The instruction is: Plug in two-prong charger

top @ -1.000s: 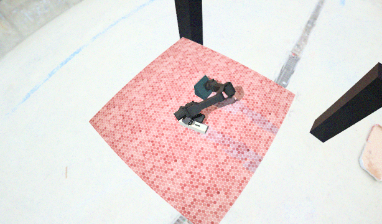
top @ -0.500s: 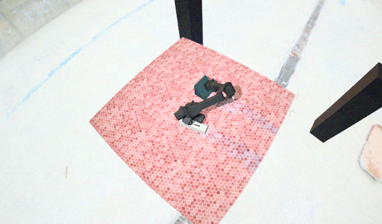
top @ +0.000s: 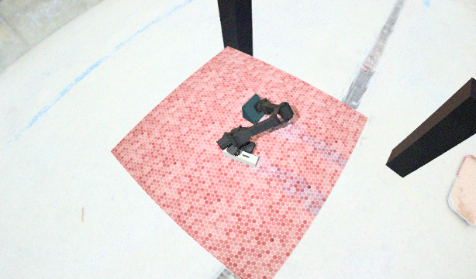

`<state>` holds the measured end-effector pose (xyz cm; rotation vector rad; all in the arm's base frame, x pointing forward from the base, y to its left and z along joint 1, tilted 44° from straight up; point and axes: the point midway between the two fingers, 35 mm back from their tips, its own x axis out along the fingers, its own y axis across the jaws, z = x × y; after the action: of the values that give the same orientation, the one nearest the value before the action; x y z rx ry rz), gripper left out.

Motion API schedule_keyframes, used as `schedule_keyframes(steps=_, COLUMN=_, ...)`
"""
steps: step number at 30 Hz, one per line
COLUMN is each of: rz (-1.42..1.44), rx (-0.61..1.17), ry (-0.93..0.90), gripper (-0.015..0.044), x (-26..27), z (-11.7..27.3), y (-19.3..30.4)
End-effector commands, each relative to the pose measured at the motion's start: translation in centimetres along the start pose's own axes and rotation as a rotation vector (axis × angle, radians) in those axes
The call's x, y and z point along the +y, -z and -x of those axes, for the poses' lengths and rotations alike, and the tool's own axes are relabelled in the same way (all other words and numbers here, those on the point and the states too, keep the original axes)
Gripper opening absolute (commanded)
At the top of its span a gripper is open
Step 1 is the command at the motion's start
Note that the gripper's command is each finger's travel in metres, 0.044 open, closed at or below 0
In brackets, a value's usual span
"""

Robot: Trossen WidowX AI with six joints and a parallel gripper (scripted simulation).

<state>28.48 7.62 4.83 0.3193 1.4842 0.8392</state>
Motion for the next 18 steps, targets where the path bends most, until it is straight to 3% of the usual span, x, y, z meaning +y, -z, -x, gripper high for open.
schedule_keyframes(steps=1, rz=0.001, rx=-0.002, ry=-0.001, gripper=0.0315, x=0.02, z=0.0, y=-0.04)
schedule_keyframes(steps=6, rz=0.001, rx=-0.002, ry=-0.001, gripper=0.044, x=0.02, z=0.0, y=-0.03)
schedule_keyframes(steps=18, rz=0.005, rx=-0.008, ry=-0.001, gripper=0.044, x=0.01, z=-0.03, y=0.3)
